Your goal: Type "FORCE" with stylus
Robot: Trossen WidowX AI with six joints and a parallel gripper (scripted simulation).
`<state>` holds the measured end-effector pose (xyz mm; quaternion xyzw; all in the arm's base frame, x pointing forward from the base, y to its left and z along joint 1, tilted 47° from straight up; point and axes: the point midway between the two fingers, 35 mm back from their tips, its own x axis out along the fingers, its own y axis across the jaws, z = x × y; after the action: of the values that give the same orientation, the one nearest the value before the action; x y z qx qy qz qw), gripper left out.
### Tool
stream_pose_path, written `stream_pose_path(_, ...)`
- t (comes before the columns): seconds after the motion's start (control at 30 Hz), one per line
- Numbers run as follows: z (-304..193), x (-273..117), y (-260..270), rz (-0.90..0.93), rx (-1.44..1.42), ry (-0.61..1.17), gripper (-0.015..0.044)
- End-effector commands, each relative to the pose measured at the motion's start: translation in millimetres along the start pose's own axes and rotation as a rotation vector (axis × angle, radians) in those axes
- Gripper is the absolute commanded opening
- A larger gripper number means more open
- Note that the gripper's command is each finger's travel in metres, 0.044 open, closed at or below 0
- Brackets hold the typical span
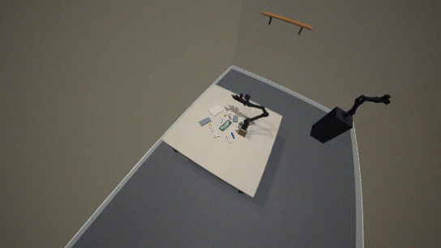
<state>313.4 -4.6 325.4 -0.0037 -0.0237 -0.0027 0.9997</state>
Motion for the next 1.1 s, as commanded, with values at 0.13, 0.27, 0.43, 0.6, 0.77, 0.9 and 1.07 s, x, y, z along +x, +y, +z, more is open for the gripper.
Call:
stream_pose_path(0.13, -51, 27, 17, -0.004, 0.095, 0.212, 0.0309)
stream_pose_path(0.27, -115, 44, 38, -0.043, 0.152, 0.461, 0.0204)
stream_pose_path(0.43, -199, 44, 60, -0.139, 0.143, 0.769, 0.0072)
stream_pose_path(0.6, -275, 23, 77, -0.267, 0.049, 1.031, 0.0000)
stream_pose_path(0.77, -336, -11, 85, -0.413, -0.127, 1.228, 0.0000)
stream_pose_path(0.9, -372, -42, 84, -0.529, -0.318, 1.327, 0.0000)
stream_pose_path(1.07, -401, -74, 78, -0.639, -0.563, 1.370, 0.0000)
